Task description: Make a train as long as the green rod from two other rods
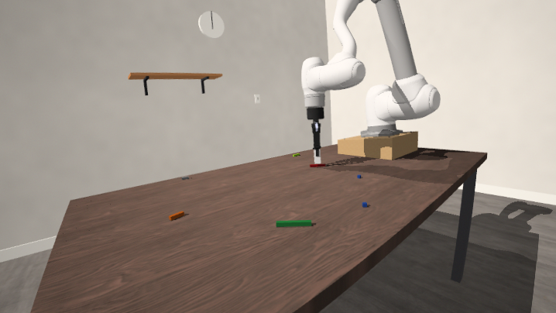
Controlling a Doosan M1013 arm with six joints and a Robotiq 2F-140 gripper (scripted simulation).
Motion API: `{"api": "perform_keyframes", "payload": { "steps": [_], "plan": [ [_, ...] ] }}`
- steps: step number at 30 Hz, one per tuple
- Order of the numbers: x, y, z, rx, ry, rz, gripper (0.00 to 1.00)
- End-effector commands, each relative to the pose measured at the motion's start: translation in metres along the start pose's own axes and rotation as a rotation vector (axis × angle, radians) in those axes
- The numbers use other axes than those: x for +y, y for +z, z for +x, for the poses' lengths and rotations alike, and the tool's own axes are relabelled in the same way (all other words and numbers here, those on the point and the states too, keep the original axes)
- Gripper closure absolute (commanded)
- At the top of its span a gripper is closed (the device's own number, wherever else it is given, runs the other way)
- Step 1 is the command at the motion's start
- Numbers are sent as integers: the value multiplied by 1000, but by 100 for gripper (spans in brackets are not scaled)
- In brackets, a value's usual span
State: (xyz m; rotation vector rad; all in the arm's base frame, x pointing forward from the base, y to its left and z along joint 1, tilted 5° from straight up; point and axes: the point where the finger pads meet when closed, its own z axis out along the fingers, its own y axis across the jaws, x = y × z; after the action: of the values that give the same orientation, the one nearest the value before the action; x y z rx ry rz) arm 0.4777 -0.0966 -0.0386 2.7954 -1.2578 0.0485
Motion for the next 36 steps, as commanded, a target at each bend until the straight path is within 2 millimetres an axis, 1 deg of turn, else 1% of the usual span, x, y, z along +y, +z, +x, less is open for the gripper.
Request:
{"api": "perform_keyframes", "payload": {
  "steps": [1,11,24,36],
  "plan": [
    [0,0,0,0,0,0,77],
    [0,2,0,0,0,0,77],
    [0,14,0,0,0,0,77],
    [0,17,0,0,0,0,77]
  ]
}}
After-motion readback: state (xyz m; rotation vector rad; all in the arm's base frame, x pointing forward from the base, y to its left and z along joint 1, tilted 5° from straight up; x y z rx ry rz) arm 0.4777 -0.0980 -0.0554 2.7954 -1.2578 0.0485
